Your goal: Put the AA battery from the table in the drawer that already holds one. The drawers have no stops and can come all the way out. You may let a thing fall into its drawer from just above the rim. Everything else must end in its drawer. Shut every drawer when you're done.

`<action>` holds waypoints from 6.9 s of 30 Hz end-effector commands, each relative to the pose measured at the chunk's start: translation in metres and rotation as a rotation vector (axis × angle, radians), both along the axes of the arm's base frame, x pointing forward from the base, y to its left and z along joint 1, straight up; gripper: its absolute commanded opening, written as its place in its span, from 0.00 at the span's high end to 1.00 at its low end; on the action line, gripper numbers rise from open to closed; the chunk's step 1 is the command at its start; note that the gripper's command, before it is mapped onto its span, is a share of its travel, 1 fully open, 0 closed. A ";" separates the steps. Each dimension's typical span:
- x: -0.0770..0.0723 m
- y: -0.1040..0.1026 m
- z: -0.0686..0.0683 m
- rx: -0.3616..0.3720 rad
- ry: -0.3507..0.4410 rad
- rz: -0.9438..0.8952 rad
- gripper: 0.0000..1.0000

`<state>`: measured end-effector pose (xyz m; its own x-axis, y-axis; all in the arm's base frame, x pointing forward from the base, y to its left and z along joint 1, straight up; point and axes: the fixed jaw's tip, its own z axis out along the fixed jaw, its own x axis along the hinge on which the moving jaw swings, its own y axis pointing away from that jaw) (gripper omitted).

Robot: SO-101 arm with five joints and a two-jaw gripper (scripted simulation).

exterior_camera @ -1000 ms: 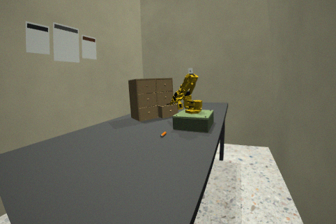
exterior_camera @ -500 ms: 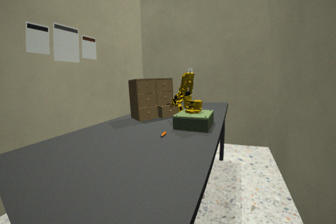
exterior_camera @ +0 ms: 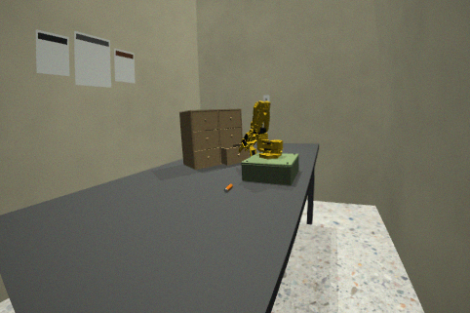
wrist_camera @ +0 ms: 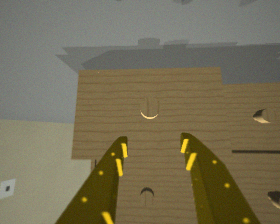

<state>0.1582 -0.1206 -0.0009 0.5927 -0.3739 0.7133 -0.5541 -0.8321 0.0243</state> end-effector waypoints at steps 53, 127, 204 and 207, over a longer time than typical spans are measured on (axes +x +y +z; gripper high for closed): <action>0.003 -0.002 0.000 -0.002 -0.007 -0.003 0.79; 0.026 -0.016 -0.028 0.000 -0.009 0.001 0.79; 0.027 -0.016 -0.029 0.000 -0.009 0.006 1.00; 0.027 -0.016 -0.029 0.000 -0.009 0.006 1.00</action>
